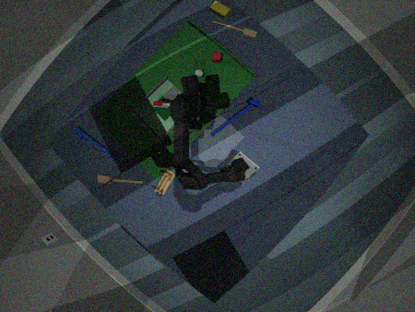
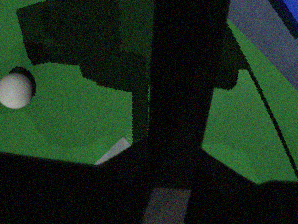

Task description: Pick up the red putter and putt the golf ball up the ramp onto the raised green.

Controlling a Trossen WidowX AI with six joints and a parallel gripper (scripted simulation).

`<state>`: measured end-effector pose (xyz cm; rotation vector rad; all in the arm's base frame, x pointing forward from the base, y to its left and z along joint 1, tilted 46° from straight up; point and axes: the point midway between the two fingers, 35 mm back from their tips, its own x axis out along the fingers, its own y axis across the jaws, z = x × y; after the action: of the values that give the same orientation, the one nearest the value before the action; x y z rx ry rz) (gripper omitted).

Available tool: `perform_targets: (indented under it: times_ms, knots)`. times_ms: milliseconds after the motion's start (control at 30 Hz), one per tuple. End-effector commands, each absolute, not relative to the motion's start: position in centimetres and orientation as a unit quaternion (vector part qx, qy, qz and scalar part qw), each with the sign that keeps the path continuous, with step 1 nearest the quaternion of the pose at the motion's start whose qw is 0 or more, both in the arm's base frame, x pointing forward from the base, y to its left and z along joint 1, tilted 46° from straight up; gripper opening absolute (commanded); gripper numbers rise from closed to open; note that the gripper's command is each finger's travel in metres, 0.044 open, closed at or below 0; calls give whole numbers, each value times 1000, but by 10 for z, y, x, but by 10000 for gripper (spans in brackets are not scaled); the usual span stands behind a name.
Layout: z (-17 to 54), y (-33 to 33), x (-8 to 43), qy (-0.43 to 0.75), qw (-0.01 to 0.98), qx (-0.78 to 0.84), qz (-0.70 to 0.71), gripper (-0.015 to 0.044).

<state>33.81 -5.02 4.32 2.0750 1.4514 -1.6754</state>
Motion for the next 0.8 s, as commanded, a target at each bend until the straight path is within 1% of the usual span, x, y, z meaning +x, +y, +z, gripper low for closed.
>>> perform_targets:
  times_ms: [0, 467, 767]
  knots:
    - [21, -74, 343, 436, 22, 681, -588, 0]
    - [-50, -140, 336, 310, -71, 659, -682, 0]
    - [-87, -170, 325, 239, -120, 639, -722, 0]
